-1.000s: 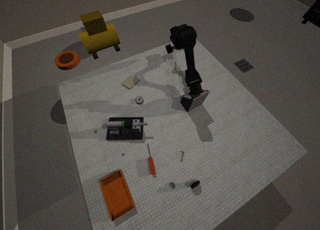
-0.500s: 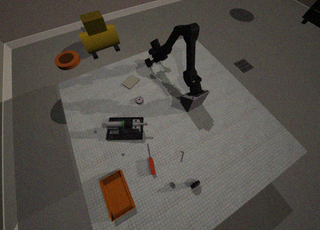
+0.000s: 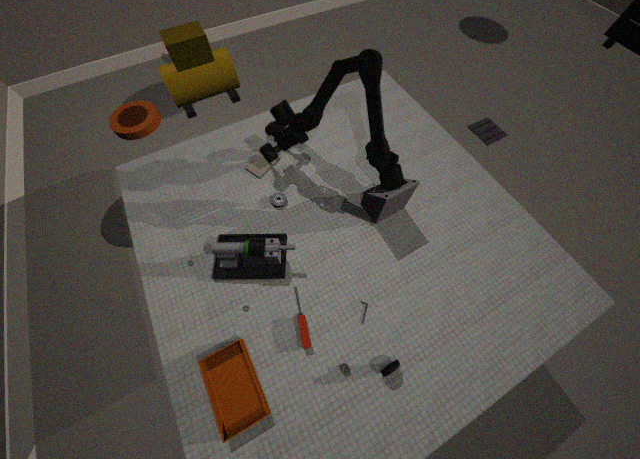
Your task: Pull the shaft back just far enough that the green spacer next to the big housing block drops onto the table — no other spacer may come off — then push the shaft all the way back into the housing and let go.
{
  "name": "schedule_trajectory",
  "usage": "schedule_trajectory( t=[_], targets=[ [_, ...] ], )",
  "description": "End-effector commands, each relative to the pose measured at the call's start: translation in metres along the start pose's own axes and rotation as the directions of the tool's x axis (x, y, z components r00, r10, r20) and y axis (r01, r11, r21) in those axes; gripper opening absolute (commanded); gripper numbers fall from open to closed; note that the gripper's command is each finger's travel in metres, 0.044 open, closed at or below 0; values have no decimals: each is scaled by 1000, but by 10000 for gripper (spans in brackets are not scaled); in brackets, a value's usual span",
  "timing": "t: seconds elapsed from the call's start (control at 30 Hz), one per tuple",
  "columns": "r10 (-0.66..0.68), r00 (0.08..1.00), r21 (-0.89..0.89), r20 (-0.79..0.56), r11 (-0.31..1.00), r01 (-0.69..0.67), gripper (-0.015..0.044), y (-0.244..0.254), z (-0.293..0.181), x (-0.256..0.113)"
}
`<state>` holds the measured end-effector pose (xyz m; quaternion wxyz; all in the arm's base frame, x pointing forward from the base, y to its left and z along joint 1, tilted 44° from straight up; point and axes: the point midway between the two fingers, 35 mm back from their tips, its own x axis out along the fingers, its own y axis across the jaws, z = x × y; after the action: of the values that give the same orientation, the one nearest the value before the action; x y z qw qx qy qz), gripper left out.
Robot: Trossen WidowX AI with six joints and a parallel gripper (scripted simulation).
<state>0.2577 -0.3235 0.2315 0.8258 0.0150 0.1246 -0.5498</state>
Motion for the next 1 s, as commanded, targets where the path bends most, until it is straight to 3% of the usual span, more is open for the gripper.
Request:
schedule_trajectory(
  t=[0.0, 0.27, 0.57, 0.7, 0.97],
  targets=[
    [78, 997, -60, -24, 995, -79, 440, 57, -20, -7],
    [225, 971, -173, -85, 956, -237, 440, 168, -82, -53],
    [369, 922, -326, -118, 862, -387, 440, 256, -159, -145],
    [443, 884, -364, -148, 807, -465, 440, 274, -190, -191],
    [379, 924, -549, -56, 761, -346, 440, 265, -261, -231]
  ],
)
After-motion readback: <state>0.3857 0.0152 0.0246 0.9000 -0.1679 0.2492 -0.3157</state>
